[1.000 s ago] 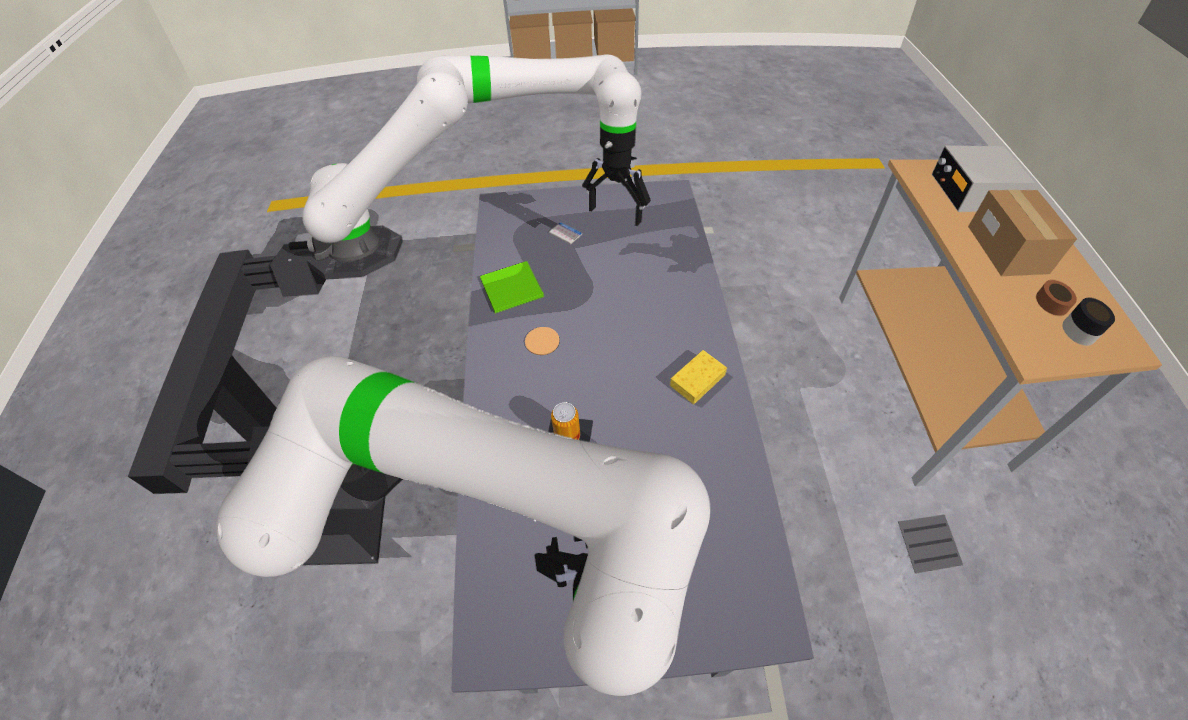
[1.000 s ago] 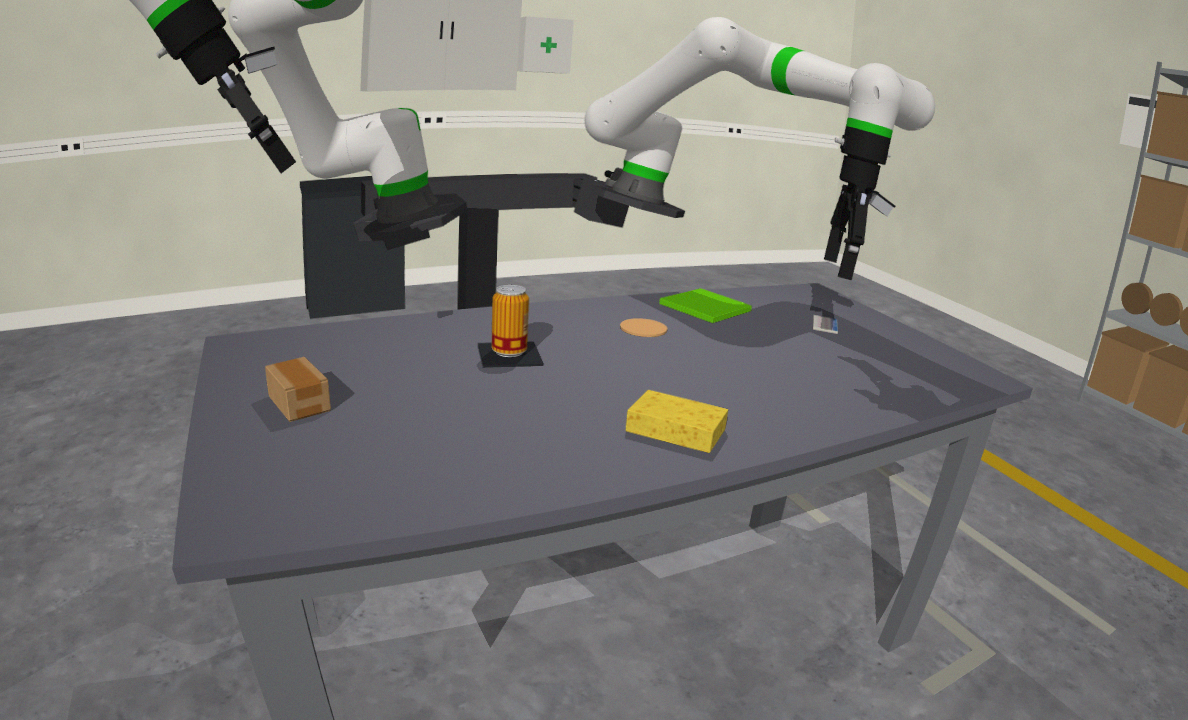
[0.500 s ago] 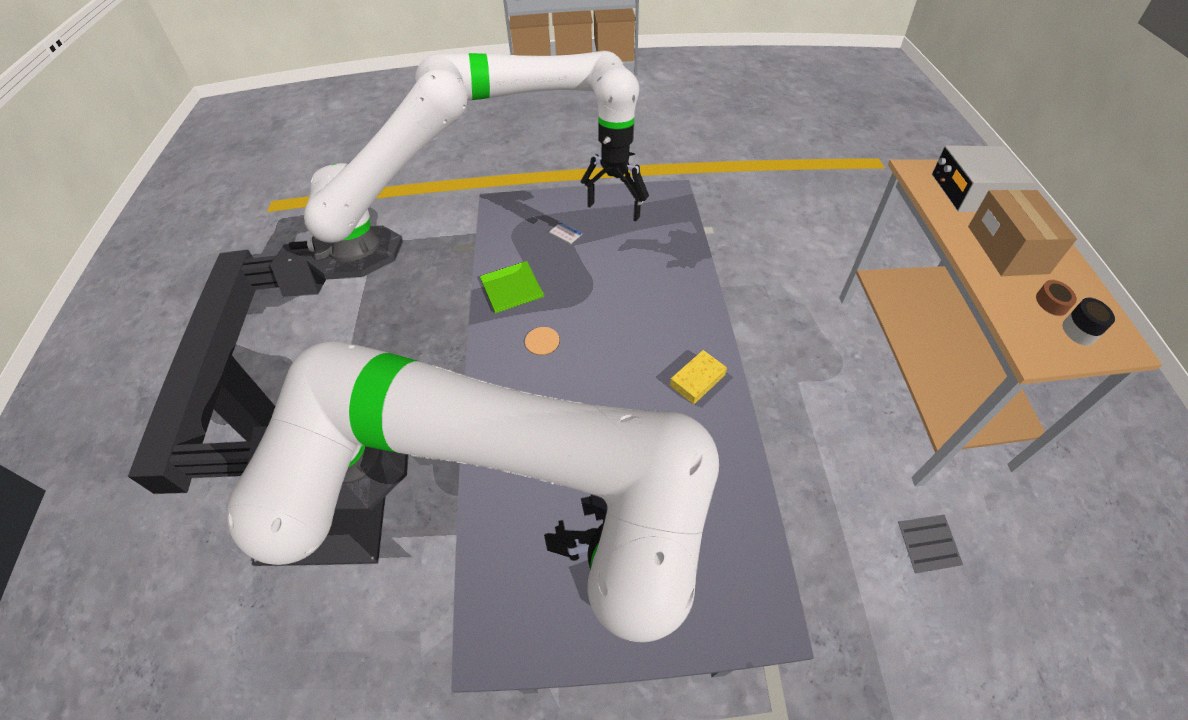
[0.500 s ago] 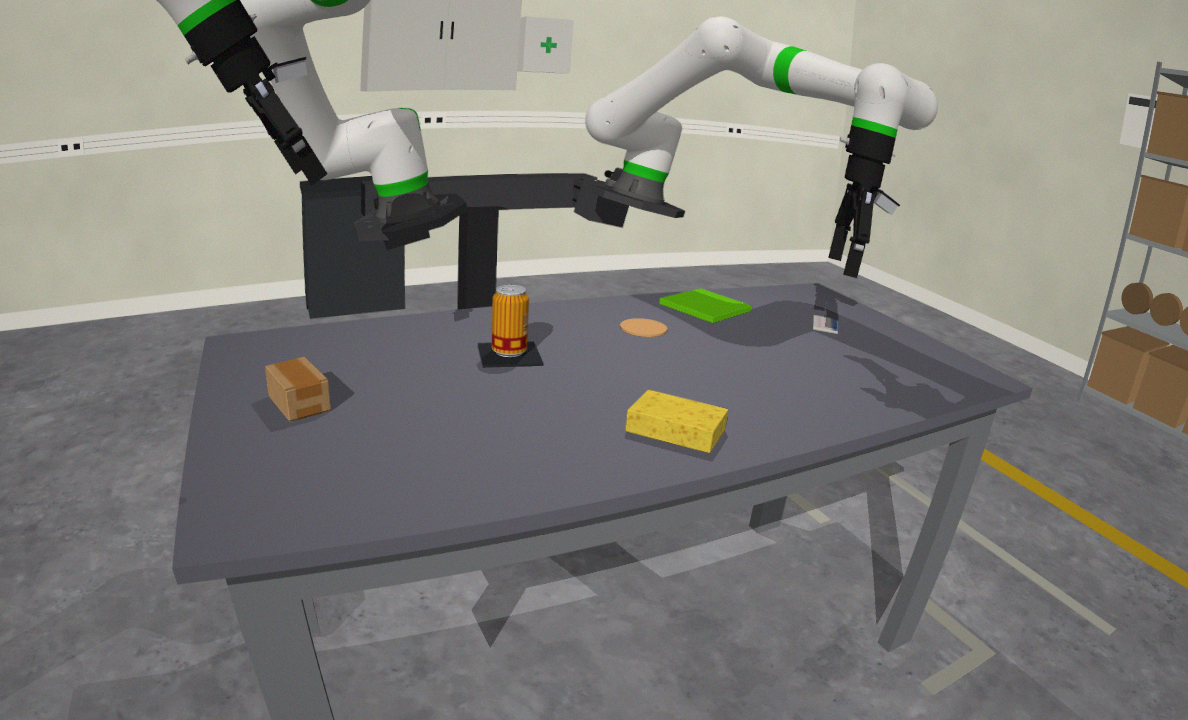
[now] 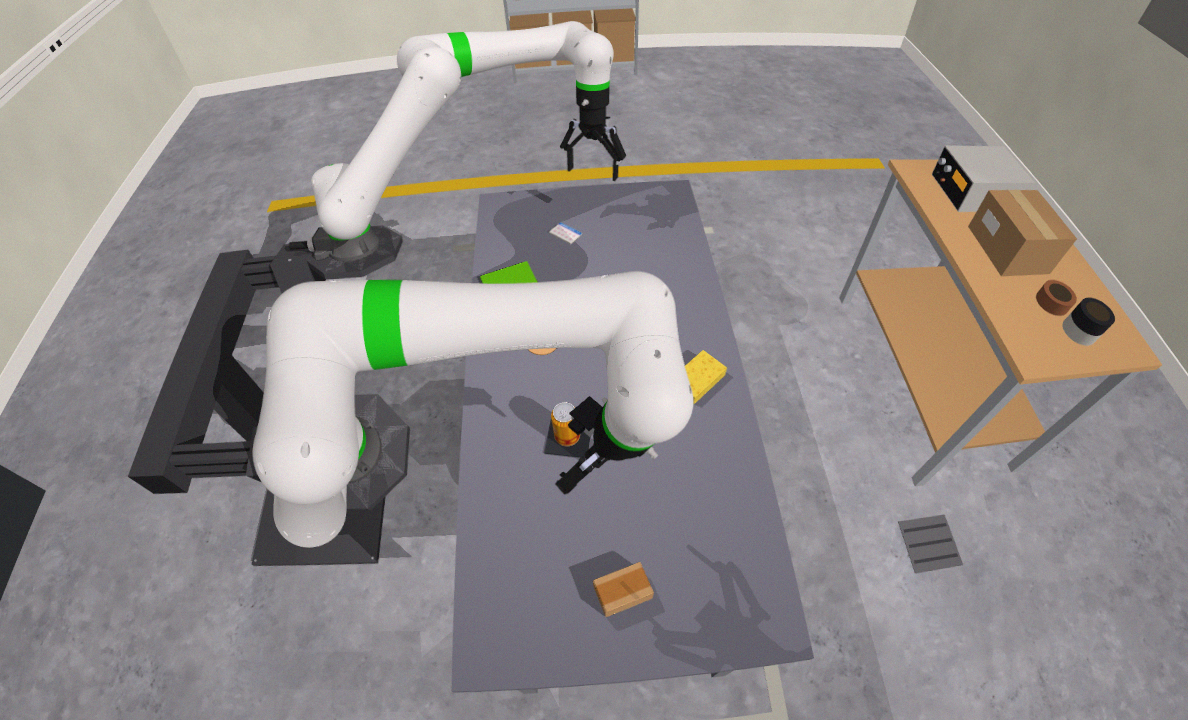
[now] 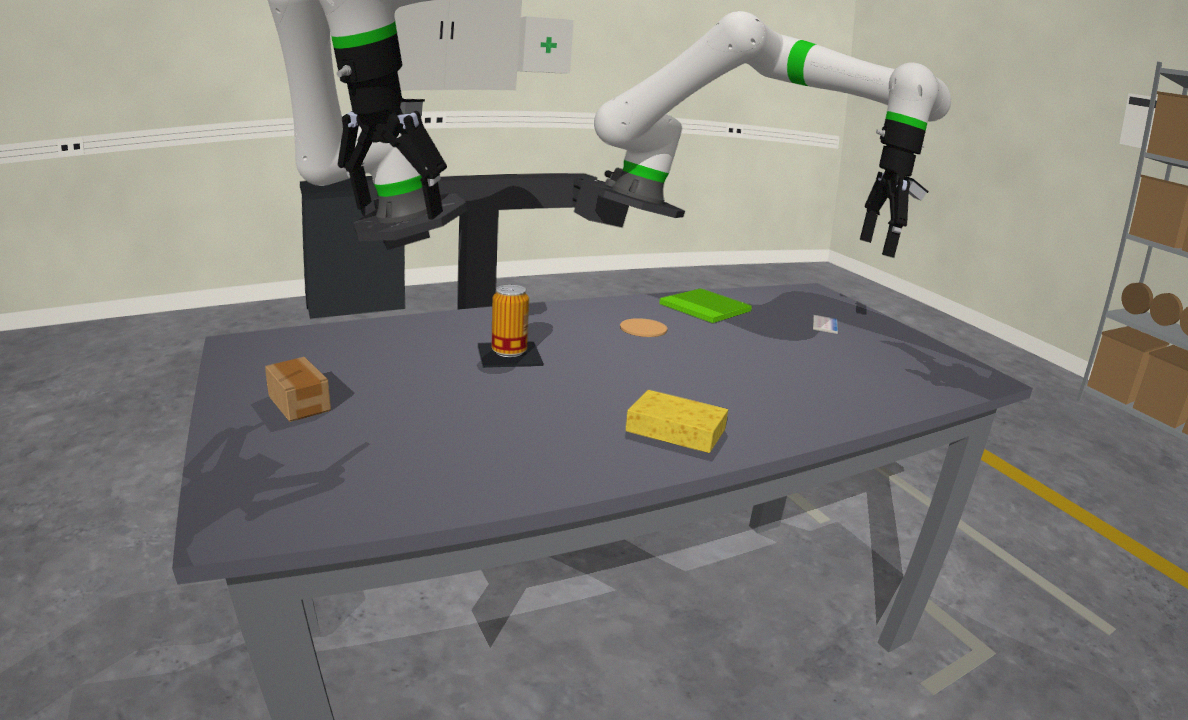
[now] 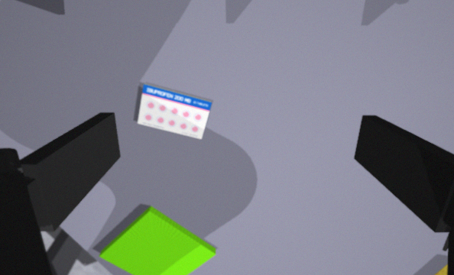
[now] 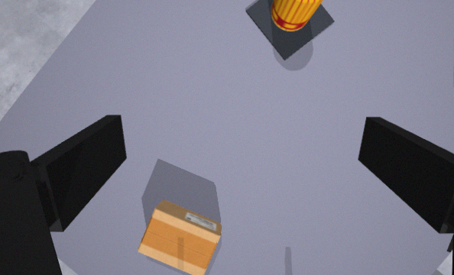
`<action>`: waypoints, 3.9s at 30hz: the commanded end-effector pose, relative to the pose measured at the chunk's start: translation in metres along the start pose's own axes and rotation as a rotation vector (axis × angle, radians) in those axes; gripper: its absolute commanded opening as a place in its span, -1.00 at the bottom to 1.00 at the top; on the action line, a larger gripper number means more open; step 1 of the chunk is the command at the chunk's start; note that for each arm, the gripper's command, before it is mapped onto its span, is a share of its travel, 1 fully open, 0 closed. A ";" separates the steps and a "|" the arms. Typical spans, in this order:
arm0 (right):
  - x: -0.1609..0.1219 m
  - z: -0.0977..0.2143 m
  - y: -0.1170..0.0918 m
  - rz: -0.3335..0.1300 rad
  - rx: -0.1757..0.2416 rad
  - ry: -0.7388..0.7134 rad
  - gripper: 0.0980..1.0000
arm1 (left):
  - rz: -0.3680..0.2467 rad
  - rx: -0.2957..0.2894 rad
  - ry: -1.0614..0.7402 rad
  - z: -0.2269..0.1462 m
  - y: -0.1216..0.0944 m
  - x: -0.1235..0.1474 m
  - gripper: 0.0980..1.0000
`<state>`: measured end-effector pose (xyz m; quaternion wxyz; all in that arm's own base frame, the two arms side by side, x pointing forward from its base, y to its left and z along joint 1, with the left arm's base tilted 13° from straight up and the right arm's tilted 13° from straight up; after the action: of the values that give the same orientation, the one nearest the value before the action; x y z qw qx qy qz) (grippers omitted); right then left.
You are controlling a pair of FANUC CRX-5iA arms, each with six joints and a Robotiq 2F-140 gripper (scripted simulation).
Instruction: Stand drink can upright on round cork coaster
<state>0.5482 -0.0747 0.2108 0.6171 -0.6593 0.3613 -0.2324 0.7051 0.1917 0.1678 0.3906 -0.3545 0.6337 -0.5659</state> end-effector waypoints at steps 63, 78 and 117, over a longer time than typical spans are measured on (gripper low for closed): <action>-0.149 0.091 0.255 -0.321 -0.071 -0.492 1.00 | 0.067 -0.048 -0.436 -0.727 -0.208 0.002 1.00; -0.149 0.091 0.255 -0.321 -0.071 -0.492 1.00 | 0.074 -0.068 -0.478 -0.765 -0.222 0.047 1.00; -0.184 0.094 0.162 -0.321 -0.071 -0.491 -1.00 | 0.074 -0.068 -0.478 -0.765 -0.223 0.048 1.00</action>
<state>0.4712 0.1258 0.0644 0.6178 -0.7658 0.1004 -0.1475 0.0000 0.4620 0.4252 0.5374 -0.4684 0.5539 -0.4301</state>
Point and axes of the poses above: on each arm, the point where the finger pads meet when closed, its own y axis out along the fingers, its own z axis across the jaws, x = y × z, the point moved 6 cm from there along -y, back along the fingers
